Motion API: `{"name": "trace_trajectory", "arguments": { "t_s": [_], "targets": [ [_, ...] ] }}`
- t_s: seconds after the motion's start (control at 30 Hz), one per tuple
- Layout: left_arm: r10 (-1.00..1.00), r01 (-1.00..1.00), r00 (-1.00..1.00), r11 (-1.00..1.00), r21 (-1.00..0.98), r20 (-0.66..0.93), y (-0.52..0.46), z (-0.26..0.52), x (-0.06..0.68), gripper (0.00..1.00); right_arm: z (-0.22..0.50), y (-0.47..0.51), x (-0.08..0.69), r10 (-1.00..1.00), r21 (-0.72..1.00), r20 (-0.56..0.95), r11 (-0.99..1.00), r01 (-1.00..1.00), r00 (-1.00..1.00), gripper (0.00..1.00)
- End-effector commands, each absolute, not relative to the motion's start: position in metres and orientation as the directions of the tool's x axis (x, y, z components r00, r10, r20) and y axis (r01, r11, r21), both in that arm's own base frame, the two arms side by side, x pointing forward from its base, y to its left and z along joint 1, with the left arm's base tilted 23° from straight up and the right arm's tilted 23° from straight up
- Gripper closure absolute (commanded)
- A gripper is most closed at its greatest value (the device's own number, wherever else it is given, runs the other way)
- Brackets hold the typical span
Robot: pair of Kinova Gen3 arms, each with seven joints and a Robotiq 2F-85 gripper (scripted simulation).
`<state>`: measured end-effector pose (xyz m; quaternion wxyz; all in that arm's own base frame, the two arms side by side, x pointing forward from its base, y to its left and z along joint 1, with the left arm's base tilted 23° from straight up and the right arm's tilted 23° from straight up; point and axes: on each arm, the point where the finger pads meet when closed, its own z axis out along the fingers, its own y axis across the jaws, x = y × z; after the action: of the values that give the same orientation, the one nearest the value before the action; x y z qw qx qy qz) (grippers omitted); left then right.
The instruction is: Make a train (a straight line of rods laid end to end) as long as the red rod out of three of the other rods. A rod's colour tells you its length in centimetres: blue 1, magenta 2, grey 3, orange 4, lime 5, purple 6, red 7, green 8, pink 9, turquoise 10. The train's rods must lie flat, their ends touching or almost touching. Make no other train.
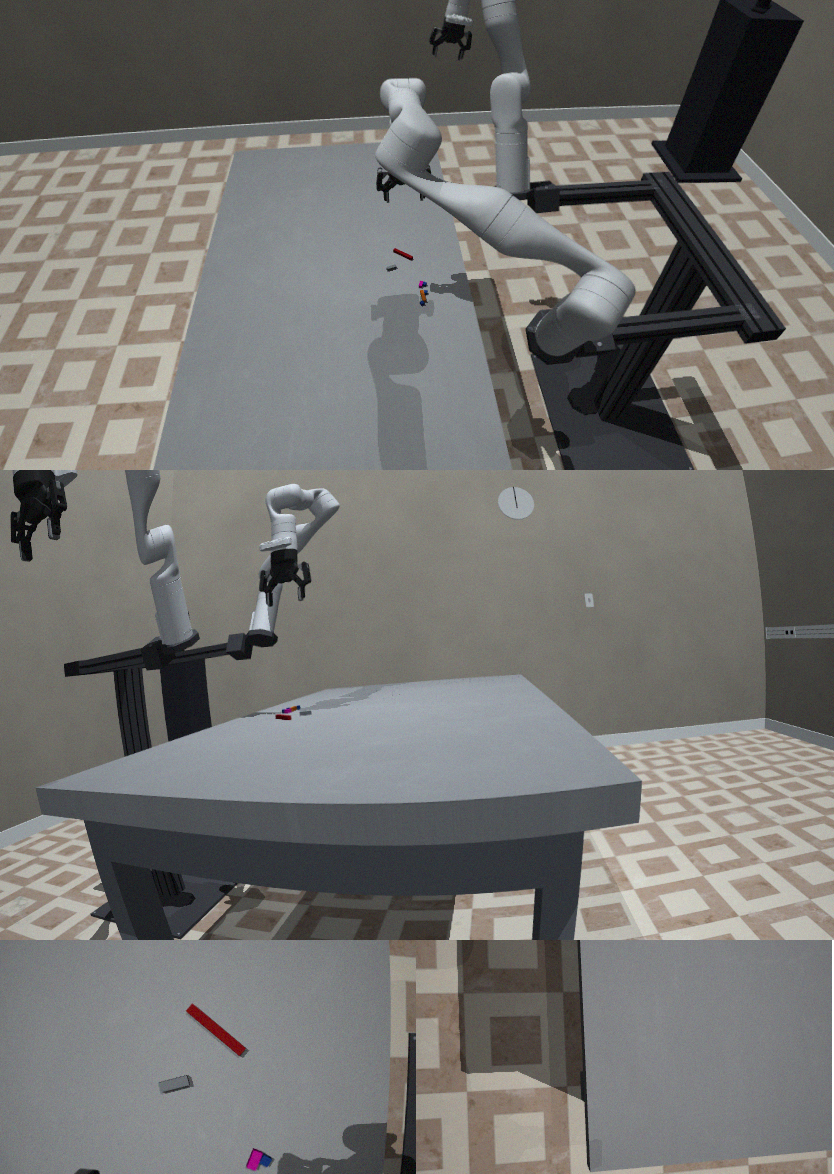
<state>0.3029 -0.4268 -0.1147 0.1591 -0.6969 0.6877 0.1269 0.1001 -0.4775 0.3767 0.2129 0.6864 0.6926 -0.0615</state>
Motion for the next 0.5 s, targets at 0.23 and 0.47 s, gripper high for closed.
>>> {"name": "trace_trajectory", "arguments": {
  "t_s": [0.23,0.47],
  "targets": [
    [-0.919,-0.999,0.022,-0.003,-0.048,-0.394,-0.428,-0.114,0.303,0.002,0.381,-0.464,0.05,0.919,0.117,-0.393,0.028,0.993,0.02,0.002],
    [-0.919,-0.999,0.022,-0.003,-0.048,-0.394,-0.428,-0.114,0.303,0.002,0.384,-0.454,0.017,0.918,0.058,-0.397,0.012,0.998,0.012,0.002]
  ]
}}
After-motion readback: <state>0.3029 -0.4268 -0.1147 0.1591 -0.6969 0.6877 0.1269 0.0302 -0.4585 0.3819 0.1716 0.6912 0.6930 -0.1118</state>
